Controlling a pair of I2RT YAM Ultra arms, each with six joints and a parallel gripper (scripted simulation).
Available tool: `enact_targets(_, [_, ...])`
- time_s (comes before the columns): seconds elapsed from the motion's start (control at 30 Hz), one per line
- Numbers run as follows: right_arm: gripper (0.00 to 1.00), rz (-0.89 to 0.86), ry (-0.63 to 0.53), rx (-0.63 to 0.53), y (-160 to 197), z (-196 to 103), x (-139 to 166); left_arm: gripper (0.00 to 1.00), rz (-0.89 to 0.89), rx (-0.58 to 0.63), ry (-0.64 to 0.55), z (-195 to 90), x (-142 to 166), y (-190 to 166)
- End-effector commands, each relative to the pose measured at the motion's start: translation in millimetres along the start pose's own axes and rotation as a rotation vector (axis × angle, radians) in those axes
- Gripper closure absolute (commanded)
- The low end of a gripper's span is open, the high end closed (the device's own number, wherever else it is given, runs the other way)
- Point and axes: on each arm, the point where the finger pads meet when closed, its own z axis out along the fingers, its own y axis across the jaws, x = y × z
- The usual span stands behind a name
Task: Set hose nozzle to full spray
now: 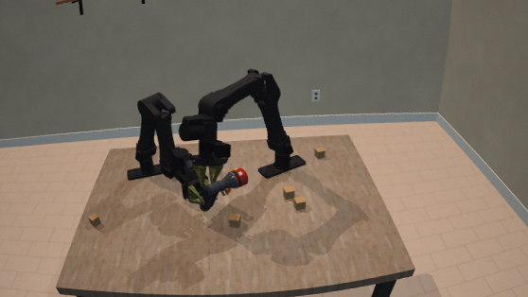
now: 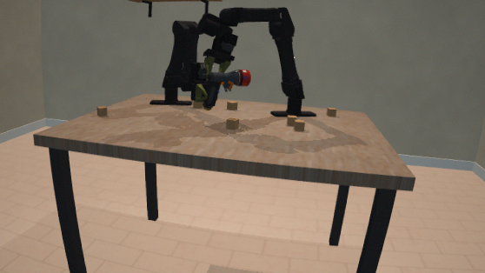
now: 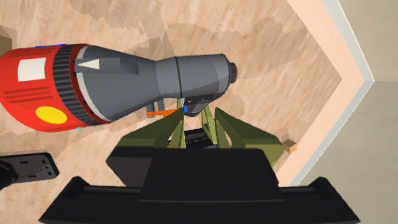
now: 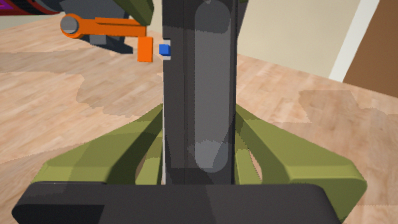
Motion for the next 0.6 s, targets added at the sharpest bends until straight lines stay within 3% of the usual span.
enact_targets(0.0, [0.64, 0.045, -0.183, -0.019, 6, 5, -54, 0.63, -0.003, 0.038, -0.021, -8, -5, -9])
enact_targets(0.3, [0.64, 0.046, -0.19, -0.027, 8, 5, -56, 0.63, -0.004, 0.046, -0.023, -8, -6, -10])
enact_targets(0.37, [0.64, 0.046, -0.19, -0.027, 8, 5, -56, 0.63, -0.004, 0.051, -0.021, -24, -3, -8])
enact_targets(0.57, [0.64, 0.046, -0.19, -0.027, 8, 5, -56, 0.63, -0.002, 0.042, -0.019, -31, -3, -6])
